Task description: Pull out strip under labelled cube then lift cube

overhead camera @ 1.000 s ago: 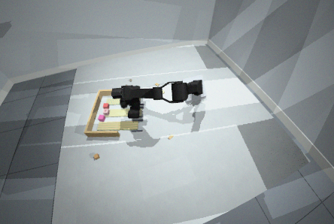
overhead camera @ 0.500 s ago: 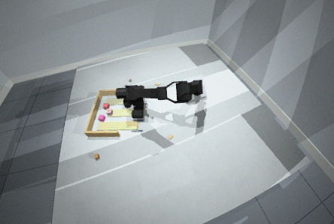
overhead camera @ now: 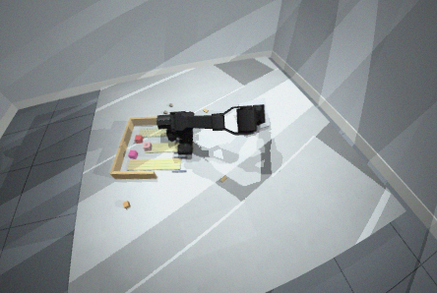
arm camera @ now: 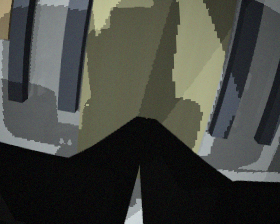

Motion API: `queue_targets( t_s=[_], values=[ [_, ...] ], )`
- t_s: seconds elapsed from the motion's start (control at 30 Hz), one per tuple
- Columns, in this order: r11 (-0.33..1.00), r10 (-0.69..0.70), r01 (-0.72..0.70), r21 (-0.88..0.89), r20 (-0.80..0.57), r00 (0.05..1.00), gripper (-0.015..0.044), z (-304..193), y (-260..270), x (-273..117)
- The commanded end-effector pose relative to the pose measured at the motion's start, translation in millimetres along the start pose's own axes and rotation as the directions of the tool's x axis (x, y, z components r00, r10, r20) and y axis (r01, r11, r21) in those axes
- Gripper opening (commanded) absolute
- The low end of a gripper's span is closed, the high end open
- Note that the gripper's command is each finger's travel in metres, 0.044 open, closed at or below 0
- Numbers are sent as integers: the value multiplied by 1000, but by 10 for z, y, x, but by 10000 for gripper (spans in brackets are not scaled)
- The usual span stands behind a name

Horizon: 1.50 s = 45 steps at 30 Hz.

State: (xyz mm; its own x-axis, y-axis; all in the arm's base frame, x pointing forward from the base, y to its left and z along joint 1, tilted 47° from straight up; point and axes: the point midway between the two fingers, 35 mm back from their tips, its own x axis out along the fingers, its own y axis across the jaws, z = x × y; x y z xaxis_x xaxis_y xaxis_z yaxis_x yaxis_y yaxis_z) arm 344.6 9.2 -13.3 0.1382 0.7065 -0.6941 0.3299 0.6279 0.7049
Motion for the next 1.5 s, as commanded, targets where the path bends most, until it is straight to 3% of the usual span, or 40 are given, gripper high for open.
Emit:
queue_targets(
  t_s=[0.0, 1.47],
  values=[
    [1000, 1, -1, 10, -29, 1000, 0, -146, 1, 72],
    [1000, 1, -1, 13, -32, 999, 0, -773, 4, 60]
  ],
)
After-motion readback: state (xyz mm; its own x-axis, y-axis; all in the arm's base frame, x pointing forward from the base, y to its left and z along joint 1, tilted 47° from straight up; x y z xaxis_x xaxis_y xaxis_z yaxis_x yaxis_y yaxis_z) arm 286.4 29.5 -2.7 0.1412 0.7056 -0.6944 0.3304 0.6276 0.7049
